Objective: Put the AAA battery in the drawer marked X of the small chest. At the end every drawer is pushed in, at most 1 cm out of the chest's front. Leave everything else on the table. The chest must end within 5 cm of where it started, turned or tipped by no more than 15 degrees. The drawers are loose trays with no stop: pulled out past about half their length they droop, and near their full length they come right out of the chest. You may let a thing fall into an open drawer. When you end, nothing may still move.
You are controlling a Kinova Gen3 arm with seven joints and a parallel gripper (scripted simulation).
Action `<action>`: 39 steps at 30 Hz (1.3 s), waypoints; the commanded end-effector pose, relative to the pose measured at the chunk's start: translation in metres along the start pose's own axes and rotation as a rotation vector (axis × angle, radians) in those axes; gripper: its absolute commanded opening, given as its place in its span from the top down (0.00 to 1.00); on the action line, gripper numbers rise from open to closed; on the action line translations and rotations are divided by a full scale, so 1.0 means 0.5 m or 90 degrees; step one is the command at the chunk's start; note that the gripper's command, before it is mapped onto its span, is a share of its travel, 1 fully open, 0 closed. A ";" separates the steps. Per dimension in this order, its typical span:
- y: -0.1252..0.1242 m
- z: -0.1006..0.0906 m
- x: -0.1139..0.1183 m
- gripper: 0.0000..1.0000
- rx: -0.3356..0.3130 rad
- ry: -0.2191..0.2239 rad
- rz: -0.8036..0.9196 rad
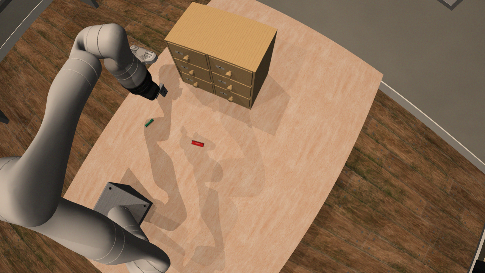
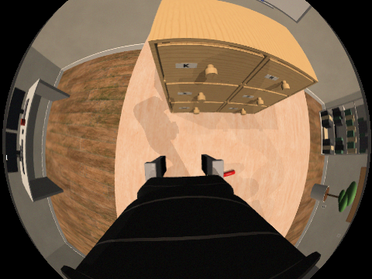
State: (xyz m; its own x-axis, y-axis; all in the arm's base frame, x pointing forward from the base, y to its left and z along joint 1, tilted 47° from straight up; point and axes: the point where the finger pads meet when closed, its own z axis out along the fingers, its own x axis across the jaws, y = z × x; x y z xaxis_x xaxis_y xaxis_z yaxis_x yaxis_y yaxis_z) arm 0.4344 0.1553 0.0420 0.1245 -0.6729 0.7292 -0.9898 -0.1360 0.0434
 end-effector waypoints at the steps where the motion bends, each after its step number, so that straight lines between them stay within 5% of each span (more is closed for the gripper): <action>1: -0.004 -0.002 0.001 0.00 -0.004 -0.001 0.001; 39: 0.001 -0.009 0.001 0.00 -0.032 -0.001 0.001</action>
State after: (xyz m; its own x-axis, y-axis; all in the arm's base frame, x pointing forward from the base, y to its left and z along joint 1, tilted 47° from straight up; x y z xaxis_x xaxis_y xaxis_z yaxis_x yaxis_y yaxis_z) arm 0.4334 0.1575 0.0449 0.1222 -0.6739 0.7287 -0.9923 -0.0965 0.0771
